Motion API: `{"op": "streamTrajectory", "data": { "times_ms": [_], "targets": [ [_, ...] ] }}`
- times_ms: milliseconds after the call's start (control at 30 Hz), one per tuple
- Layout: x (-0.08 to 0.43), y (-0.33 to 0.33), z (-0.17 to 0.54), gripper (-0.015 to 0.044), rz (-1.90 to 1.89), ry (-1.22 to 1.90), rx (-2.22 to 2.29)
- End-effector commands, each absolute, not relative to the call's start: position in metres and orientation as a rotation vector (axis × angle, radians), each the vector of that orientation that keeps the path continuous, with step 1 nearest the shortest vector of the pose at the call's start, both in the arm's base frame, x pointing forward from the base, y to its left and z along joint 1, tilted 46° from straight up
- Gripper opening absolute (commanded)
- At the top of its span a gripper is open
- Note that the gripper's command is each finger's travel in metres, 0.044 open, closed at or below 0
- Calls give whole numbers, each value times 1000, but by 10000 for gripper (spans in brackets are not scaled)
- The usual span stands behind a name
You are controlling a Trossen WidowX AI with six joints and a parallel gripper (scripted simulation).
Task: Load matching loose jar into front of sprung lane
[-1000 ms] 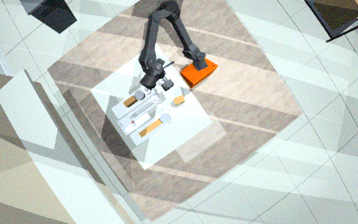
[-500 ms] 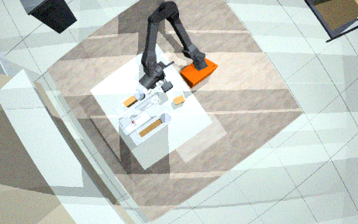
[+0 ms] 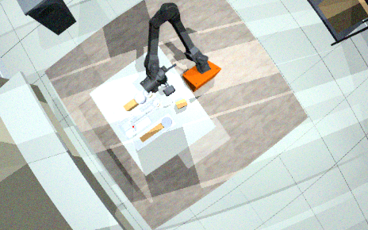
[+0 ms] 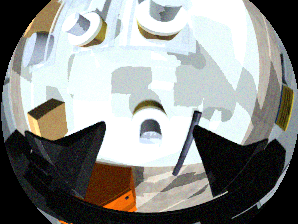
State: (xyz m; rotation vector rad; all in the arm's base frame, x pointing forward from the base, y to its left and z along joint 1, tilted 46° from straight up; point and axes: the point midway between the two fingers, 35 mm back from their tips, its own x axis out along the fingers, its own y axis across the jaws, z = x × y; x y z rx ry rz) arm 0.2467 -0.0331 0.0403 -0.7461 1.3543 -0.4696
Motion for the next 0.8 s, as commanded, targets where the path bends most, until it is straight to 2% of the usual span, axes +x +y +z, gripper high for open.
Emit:
{"op": "streamTrajectory", "data": {
  "times_ms": [0,333,667,767],
  "targets": [
    [245,-39,33,440,-470,1365,-758],
    [247,-49,25,440,-472,1365,-759],
    [247,-49,25,177,-472,1365,-759],
    [247,-49,25,157,-472,1365,-759]
  ]
}}
